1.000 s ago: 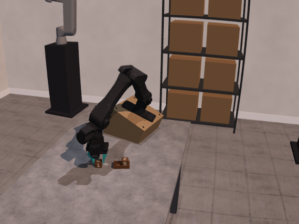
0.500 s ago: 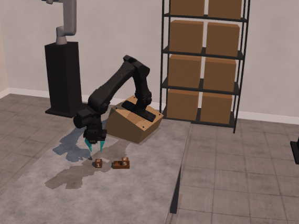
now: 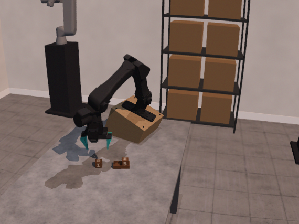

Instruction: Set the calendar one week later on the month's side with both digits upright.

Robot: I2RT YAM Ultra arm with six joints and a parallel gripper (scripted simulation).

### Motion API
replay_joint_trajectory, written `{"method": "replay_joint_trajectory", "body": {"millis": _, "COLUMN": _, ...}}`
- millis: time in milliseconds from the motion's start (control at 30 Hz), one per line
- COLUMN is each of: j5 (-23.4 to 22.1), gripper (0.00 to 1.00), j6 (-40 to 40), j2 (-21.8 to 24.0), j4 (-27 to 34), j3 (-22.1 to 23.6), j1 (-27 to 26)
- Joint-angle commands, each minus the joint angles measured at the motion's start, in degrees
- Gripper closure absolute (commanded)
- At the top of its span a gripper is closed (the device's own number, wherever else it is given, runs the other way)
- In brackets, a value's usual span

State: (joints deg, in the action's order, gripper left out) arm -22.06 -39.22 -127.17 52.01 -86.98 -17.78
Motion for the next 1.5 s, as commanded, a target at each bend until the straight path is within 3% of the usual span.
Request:
{"method": "replay_joint_trajectory", "body": {"millis": 0, "j5": -0.08, "gripper": 0.0, "j6": -0.04, "j2": 0.52, "j4": 0.42, "j3": -0.32, "j1": -0.57}}
{"method": "replay_joint_trajectory", "body": {"millis": 600, "j5": -0.08, "gripper": 0.0, "j6": 2.44, "j2": 0.5, "j4": 0.37, "j3": -0.29, "j1": -0.57}}
{"method": "replay_joint_trajectory", "body": {"millis": 800, "j5": -0.08, "gripper": 0.0, "j6": 17.61, "j2": 0.41, "j4": 0.07, "j3": -0.08, "j1": -0.55}}
{"method": "replay_joint_trajectory", "body": {"millis": 1100, "j5": -0.08, "gripper": 0.0, "j6": 35.88, "j2": 0.31, "j4": -0.29, "j3": 0.17, "j1": -0.52}}
{"method": "replay_joint_trajectory", "body": {"millis": 1200, "j5": -0.08, "gripper": 0.0, "j6": 37.52, "j2": 0.3, "j4": -0.33, "j3": 0.19, "j1": -0.52}}
{"method": "replay_joint_trajectory", "body": {"millis": 1233, "j5": -0.08, "gripper": 0.0, "j6": 42.45, "j2": 0.27, "j4": -0.42, "j3": 0.26, "j1": -0.51}}
{"method": "replay_joint_trajectory", "body": {"millis": 1467, "j5": -0.08, "gripper": 0.0, "j6": 56.35, "j2": 0.19, "j4": -0.7, "j3": 0.45, "j1": -0.49}}
